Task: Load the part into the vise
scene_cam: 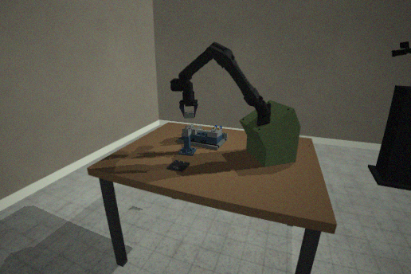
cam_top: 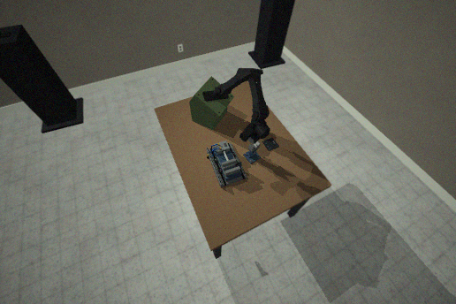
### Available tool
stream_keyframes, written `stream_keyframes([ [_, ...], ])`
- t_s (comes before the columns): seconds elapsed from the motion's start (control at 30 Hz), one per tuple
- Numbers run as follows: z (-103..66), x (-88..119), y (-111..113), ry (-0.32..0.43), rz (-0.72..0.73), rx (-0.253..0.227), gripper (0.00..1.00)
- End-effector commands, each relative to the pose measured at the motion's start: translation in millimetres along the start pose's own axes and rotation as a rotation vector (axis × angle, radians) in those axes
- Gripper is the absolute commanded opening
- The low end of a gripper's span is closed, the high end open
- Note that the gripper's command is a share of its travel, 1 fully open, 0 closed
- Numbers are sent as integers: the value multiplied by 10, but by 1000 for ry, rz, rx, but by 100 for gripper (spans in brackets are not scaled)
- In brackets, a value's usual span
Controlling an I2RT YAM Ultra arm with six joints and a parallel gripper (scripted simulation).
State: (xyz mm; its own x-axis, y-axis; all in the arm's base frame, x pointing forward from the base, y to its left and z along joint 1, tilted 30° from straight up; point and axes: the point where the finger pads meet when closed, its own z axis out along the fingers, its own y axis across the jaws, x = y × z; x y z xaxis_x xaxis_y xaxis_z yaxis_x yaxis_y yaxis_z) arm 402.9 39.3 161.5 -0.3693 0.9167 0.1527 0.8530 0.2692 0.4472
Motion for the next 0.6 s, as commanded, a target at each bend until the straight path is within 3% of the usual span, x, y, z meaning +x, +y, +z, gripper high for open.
stream_keyframes([
  [0.0, -146, -143, 102, -18, -63, -26, 0],
  [0.07, -201, -173, 128, -24, -96, -39, 0],
  [0.37, -159, -357, 130, -22, -200, -26, 0],
  [0.4, -276, -355, 172, -37, -227, -52, 0],
  [0.47, -142, -443, 128, -20, -248, -21, 0],
  [0.57, -141, -528, 130, -21, -299, -20, 0],
])
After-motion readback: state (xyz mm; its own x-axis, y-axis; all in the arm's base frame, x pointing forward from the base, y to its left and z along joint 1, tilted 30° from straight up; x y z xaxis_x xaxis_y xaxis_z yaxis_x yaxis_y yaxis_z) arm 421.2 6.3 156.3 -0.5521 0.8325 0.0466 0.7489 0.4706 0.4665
